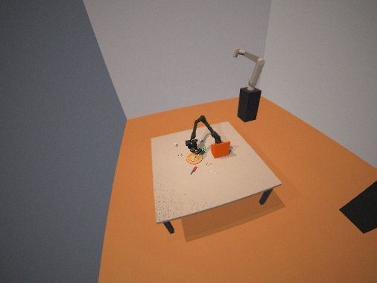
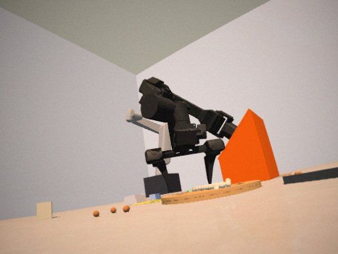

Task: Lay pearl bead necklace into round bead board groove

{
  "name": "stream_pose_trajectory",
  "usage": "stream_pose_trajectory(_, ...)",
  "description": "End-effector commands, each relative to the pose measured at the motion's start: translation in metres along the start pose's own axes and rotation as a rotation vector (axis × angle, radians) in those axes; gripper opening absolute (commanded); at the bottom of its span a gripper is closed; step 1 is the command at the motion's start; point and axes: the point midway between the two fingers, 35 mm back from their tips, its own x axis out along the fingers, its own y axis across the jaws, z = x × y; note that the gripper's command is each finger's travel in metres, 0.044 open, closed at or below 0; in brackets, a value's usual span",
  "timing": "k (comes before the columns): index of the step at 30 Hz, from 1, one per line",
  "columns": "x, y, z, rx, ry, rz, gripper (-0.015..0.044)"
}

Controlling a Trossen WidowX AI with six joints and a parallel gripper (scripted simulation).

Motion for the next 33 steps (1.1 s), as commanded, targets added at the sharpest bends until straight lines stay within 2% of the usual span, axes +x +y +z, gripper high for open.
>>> stream_pose_trajectory(1,-0.001,0.0,0.0,0.005,-0.001,-0.001,0.044)
stream_pose_trajectory(7,-0.001,0.0,0.0,0.005,-0.001,-0.001,0.044)
stream_pose_trajectory(10,-0.004,0.003,-0.001,0.125,-0.002,0.0,0.0361)
stream_pose_trajectory(19,-0.023,0.026,-0.009,0.881,-0.002,0.004,0.0125)
stream_pose_trajectory(25,-0.033,0.038,-0.015,1.325,0.0,0.003,0.012)
stream_pose_trajectory(33,-0.033,0.039,-0.015,1.338,0.0,0.003,0.012)
